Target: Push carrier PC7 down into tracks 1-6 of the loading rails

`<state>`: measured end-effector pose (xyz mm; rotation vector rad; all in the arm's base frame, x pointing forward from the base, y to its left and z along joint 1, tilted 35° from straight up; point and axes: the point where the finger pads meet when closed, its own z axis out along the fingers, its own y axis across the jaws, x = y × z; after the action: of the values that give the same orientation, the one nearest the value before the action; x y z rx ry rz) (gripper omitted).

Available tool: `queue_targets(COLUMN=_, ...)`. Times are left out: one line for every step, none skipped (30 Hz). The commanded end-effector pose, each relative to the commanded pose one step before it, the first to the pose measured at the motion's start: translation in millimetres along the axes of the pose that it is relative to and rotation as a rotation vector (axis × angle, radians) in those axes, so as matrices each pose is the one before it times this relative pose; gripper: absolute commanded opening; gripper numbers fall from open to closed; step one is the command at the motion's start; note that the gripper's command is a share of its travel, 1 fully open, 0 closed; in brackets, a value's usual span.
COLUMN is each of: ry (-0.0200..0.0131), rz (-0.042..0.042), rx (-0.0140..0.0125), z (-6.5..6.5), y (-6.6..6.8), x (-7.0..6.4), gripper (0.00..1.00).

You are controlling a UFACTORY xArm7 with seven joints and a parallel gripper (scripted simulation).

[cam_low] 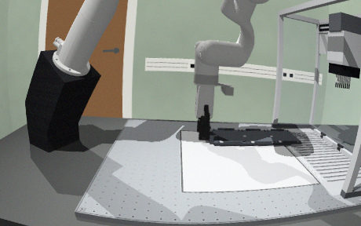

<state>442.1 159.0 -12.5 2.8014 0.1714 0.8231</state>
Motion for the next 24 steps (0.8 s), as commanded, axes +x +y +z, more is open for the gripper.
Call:
queue_targets(ry=0.00194, rz=-0.00082, rx=0.00160, z=-0.82, y=-0.99, x=6.18, gripper=0.82)
queue_targets(ry=0.00001, rz=0.00000, rx=0.00000, z=0.00, y=0.00, x=1.00, gripper=0.82)
queue_targets(ry=0.00001, rz=0.00000, rx=0.00000, z=0.00, y=0.00, x=1.00, gripper=0.82)
queue_targets(ry=0.00000, rz=0.00000, rx=0.00000, z=0.00, y=0.00, x=0.00, gripper=0.82)
queue_targets(ry=0.00000, rz=0.00000, rx=0.00000, z=0.00, y=0.00, x=0.00, gripper=0.82)
queue_targets(ry=0.00000, rz=0.00000, rx=0.00000, z=-0.01, y=0.00, x=1.01, gripper=0.82)
queue_targets(ry=0.00001, rz=0.00000, rx=0.00000, z=0.00, y=0.00, x=1.00, gripper=0.82)
queue_targets(ry=0.00001, rz=0.00000, rx=0.00000, z=0.00, y=0.00, x=1.00, gripper=0.82)
queue_targets(ry=0.00001, rz=0.00000, rx=0.00000, z=0.00, y=0.00, x=1.00, gripper=0.82)
queue_targets(ry=0.00001, rz=0.00000, rx=0.00000, z=0.00, y=0.00, x=1.00, gripper=0.82)
queue_targets(ry=0.00001, rz=0.00000, rx=0.00000, z=0.00, y=0.00, x=1.00, gripper=0.82)
queue_targets(ry=0.00001, rz=0.00000, rx=0.00000, z=0.00, y=0.00, x=1.00, gripper=0.82)
queue_targets(ry=0.00001, rz=0.00000, rx=0.00000, z=0.00, y=0.00, x=1.00, gripper=0.82)
queue_targets(ry=0.00001, rz=0.00000, rx=0.00000, z=0.00, y=0.00, x=1.00, gripper=0.82)
queue_targets(ry=0.00001, rz=0.00000, rx=0.00000, z=0.00, y=0.00, x=1.00, gripper=0.82)
queue_targets(ry=0.00001, rz=0.00000, rx=0.00000, z=0.00, y=0.00, x=1.00, gripper=0.82)
queue_targets(ry=0.00001, rz=0.00000, rx=0.00000, z=0.00, y=0.00, x=1.00, gripper=0.82)
queue_targets(ry=0.00001, rz=0.00000, rx=0.00000, z=0.00, y=0.00, x=1.00, gripper=0.82)
queue_targets(ry=0.00001, rz=0.00000, rx=0.00000, z=0.00, y=0.00, x=1.00, gripper=0.82)
queue_targets(ry=0.00001, rz=0.00000, rx=0.00000, z=0.00, y=0.00, x=1.00, gripper=0.82)
queue_targets(ry=0.00000, rz=0.00000, rx=0.00000, z=0.00, y=0.00, x=0.00, gripper=0.82)
queue_targets(ry=0.00000, rz=0.00000, rx=0.00000, z=0.00, y=0.00, x=0.00, gripper=0.82)
queue_targets(ry=0.00000, rz=0.00000, rx=0.00000, z=-0.01, y=0.00, x=1.01, gripper=0.82)
queue_targets(ry=0.00001, rz=0.00000, rx=0.00000, z=0.00, y=0.00, x=1.00, gripper=0.82)
